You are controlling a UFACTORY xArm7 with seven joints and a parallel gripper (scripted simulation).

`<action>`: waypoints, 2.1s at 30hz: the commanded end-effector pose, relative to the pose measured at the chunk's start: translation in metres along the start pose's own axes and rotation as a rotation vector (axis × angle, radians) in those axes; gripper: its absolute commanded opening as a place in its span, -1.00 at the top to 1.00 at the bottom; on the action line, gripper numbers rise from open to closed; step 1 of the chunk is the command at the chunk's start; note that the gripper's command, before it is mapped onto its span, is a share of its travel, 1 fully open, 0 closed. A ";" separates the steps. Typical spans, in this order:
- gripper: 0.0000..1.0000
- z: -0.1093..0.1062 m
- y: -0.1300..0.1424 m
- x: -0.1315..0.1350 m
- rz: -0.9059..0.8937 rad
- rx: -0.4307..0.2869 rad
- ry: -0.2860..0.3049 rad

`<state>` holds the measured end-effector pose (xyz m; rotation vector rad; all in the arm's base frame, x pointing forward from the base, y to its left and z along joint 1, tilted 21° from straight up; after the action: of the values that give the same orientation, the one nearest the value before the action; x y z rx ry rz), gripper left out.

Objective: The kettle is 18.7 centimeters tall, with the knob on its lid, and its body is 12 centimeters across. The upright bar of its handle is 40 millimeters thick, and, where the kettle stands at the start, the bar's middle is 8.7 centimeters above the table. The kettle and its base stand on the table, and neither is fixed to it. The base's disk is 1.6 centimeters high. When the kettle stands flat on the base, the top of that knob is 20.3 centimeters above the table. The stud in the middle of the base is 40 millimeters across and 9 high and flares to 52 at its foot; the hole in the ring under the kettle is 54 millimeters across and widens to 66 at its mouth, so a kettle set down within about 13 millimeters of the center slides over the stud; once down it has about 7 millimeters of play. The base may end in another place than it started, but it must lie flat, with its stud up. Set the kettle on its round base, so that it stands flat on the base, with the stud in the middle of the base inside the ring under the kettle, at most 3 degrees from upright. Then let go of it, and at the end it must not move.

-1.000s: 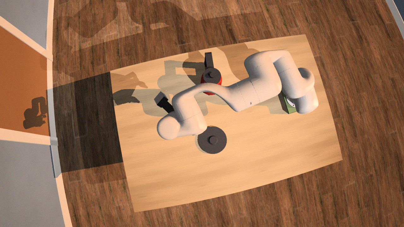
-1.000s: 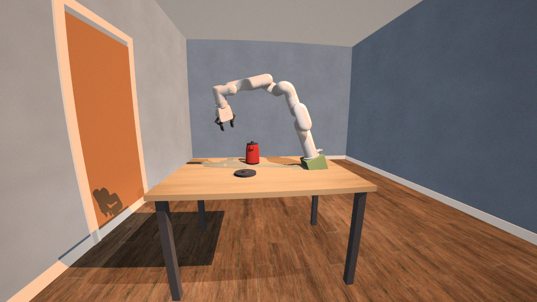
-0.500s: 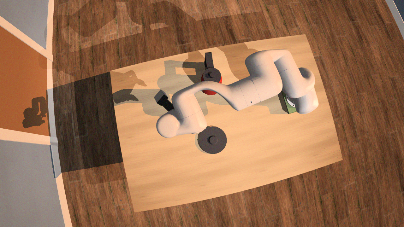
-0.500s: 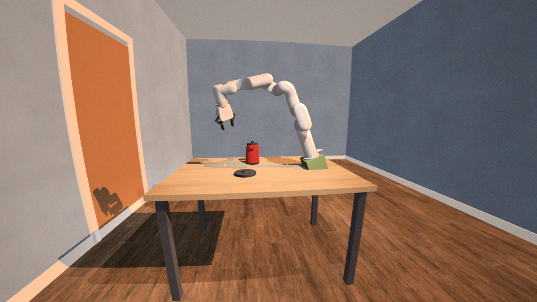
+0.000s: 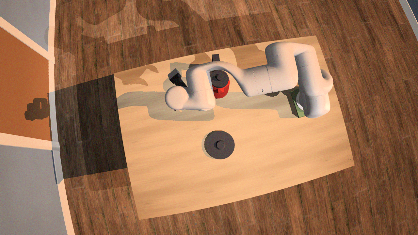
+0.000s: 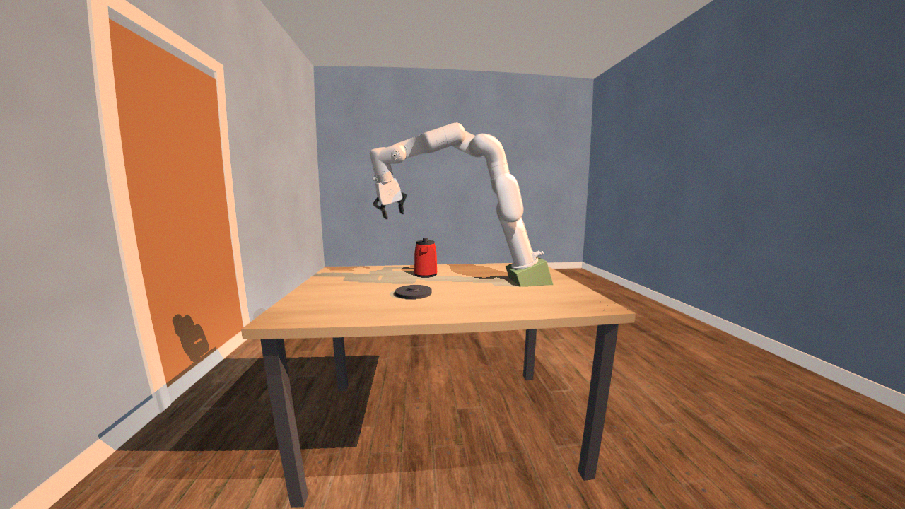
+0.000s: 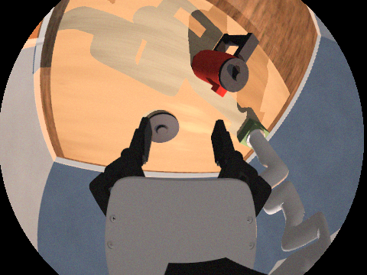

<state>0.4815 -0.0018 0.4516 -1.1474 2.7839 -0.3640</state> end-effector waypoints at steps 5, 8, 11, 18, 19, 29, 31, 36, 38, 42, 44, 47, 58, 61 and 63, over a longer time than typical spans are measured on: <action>-0.63 0.024 -0.027 0.066 0.137 -0.046 -0.063; -0.63 0.032 -0.033 0.090 0.189 -0.063 -0.087; -0.63 0.037 -0.036 0.102 0.216 -0.071 -0.101; -0.63 0.058 -0.043 0.160 0.354 -0.106 -0.176; -0.63 0.061 -0.043 0.168 0.373 -0.111 -0.188; -0.63 0.078 -0.041 0.211 0.486 -0.132 -0.258; -0.63 0.080 -0.040 0.215 0.496 -0.133 -0.264; -0.63 0.080 -0.040 0.217 0.503 -0.134 -0.268; -0.63 0.080 -0.040 0.217 0.503 -0.134 -0.268; -0.63 0.080 -0.040 0.217 0.503 -0.134 -0.268; -0.63 0.080 -0.040 0.217 0.503 -0.134 -0.268; -0.63 0.080 -0.040 0.217 0.503 -0.134 -0.268; -0.63 0.080 -0.040 0.217 0.503 -0.134 -0.268; -0.63 0.080 -0.040 0.217 0.503 -0.134 -0.268; -0.63 0.080 -0.040 0.217 0.503 -0.134 -0.268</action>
<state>0.3699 -0.1965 0.3806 -0.4373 2.7530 0.0299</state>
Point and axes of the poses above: the point where the finger pads meet when closed, its own z axis out along the fingers, its own x axis across the jaws, y = z × x, the point moved 3 cm from there along -z, back along the fingers, and after that the axes turned 14 degrees about -z, right-handed, at the moved point
